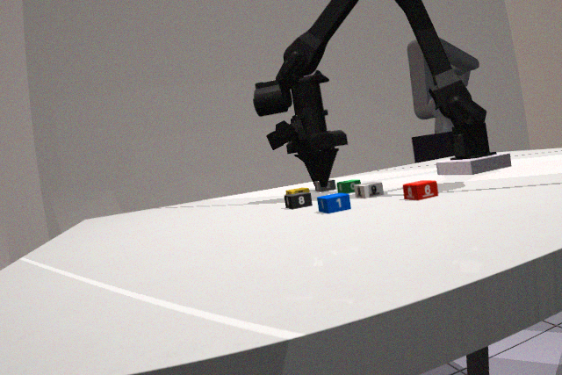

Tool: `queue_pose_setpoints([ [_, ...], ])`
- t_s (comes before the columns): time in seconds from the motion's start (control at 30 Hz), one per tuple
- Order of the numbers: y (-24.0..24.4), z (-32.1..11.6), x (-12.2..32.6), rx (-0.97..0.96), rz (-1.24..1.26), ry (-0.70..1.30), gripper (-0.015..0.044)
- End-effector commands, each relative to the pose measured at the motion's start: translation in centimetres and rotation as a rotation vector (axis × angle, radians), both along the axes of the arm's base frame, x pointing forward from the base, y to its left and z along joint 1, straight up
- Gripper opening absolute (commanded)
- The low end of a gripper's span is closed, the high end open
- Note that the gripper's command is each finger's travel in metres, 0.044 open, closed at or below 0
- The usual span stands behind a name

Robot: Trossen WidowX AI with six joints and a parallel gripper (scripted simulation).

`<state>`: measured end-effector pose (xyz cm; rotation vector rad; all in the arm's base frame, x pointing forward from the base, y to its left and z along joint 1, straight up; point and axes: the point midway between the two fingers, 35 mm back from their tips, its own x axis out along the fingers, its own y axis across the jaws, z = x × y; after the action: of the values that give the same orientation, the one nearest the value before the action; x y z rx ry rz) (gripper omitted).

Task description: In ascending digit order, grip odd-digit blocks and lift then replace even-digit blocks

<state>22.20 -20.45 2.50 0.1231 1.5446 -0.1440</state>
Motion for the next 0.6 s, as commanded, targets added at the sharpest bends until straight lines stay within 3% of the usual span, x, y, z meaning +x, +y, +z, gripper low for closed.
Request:
queue_pose_setpoints([
  [0.0,-0.04,-0.03,0.01,-0.002,0.006,0.0,0.012],
  [0.57,-0.13,0.55,0.13,-0.01,0.0,-0.004,0.012],
])
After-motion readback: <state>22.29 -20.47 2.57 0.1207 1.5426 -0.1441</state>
